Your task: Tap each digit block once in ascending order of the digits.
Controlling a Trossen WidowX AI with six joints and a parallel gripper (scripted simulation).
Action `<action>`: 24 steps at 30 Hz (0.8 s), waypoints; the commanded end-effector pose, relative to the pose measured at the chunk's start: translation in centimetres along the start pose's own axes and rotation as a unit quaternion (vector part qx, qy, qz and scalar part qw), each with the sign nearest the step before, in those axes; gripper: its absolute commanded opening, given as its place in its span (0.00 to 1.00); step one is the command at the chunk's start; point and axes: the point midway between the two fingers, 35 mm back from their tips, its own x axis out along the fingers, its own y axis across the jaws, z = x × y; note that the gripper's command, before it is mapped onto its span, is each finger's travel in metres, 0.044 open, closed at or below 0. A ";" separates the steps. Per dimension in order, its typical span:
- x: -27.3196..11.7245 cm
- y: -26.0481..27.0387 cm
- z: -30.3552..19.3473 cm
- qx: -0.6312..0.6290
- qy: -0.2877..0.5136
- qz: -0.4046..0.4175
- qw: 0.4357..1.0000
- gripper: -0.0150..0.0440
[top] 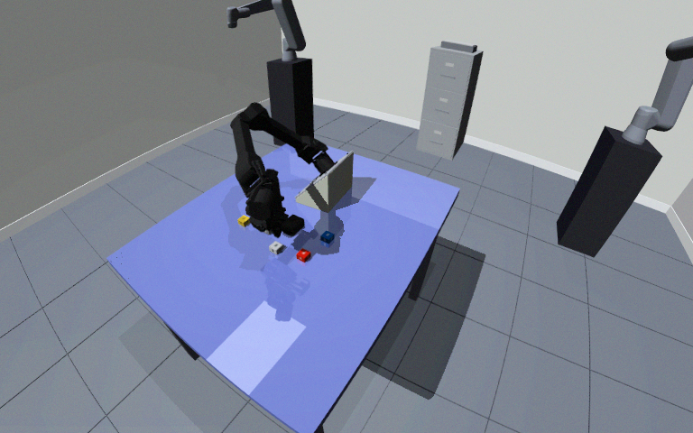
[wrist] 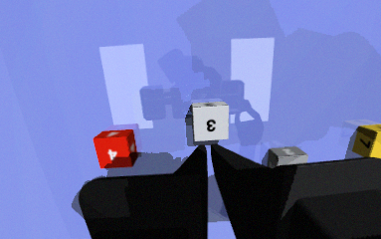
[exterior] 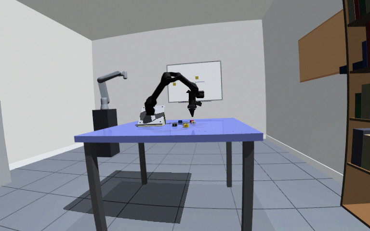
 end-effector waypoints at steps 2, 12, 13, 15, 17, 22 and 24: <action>-6.6 0.2 0.1 0.003 -0.010 0.006 1.000 0.29; -6.9 2.6 -0.3 0.002 -0.009 0.006 1.000 0.29; -6.9 4.0 -0.5 0.002 -0.009 0.006 1.000 0.29; -7.0 6.4 -0.9 0.003 -0.009 0.007 1.000 0.29; -7.0 7.6 -1.1 0.003 -0.010 0.008 1.000 0.29; -6.7 7.7 -1.1 0.003 -0.010 0.008 1.000 0.29; -4.6 7.8 -0.9 0.003 -0.010 0.008 1.000 0.29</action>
